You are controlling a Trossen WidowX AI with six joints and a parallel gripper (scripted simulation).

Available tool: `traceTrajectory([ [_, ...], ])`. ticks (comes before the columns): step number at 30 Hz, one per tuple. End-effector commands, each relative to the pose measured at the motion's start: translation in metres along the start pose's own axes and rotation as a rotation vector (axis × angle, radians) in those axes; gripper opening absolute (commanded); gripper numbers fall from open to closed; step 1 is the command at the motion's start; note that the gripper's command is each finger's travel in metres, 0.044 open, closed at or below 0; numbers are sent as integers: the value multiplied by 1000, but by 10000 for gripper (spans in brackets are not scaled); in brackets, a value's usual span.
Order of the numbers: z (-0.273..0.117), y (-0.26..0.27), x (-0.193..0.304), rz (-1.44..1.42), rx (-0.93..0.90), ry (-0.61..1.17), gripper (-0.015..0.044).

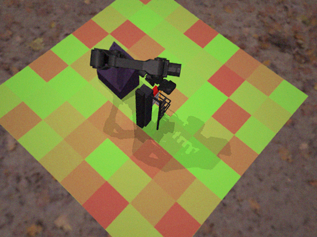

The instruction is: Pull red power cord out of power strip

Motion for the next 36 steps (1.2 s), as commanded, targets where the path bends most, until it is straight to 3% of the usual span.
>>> traceTrajectory([
  [1, 2, 0, 2, -6, -1, 4, 160],
  [11, 12, 0, 2, -6, -1, 4, 160],
  [15, 10, 0, 1, -2, -2, 2, 55],
  [23, 10, 0, 1, -2, -2, 2, 2],
  [36, 9, 2, -16, -3, -1, -1, 0],
])
Point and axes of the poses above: the point midway between the two fingers, 35 mm back from their tips, its own z axis out along the fingers, its own y axis across the jaws, x = y × z, the point moved 5 cm from there along -z, back along the fingers, and after that the axes turned 13 degrees about z, right-handed, at the moved point
